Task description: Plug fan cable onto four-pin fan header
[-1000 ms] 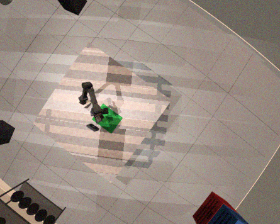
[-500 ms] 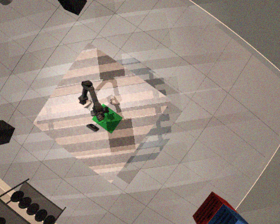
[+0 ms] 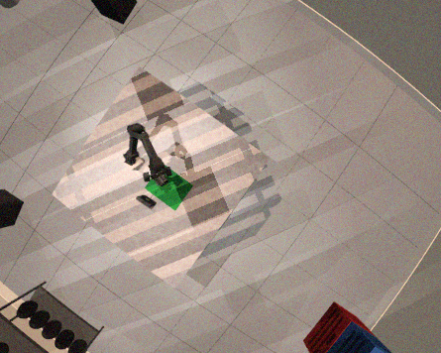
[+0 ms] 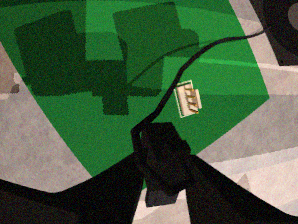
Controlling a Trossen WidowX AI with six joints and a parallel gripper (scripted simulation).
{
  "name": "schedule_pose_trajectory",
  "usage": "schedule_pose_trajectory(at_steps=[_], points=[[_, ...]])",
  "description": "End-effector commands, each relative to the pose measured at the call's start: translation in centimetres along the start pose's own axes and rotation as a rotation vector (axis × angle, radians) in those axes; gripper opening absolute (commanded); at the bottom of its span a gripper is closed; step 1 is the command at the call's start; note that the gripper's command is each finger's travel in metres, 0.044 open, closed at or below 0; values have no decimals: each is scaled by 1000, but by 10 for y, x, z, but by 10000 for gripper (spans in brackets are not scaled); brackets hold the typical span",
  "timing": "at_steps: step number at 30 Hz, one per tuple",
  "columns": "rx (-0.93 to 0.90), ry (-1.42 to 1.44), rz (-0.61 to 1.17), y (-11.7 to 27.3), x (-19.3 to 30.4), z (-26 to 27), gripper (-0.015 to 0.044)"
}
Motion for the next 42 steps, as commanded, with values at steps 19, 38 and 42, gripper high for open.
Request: schedule_pose_trajectory(at_steps=[19, 38, 42], points=[[276, 10, -231, -22, 9, -3, 0], [385, -8, -520, -25, 11, 2, 0], [391, -16, -587, -25, 11, 3, 0]])
Point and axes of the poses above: the point midway between the two fingers, 35 mm back from their tips, its own y axis back along the fingers, its own z axis across the jaws, x = y × z, the point moved 1 cm from there along y, back along the fingers, and after that the axes turned 14 degrees about y, right-handed, at the moved point
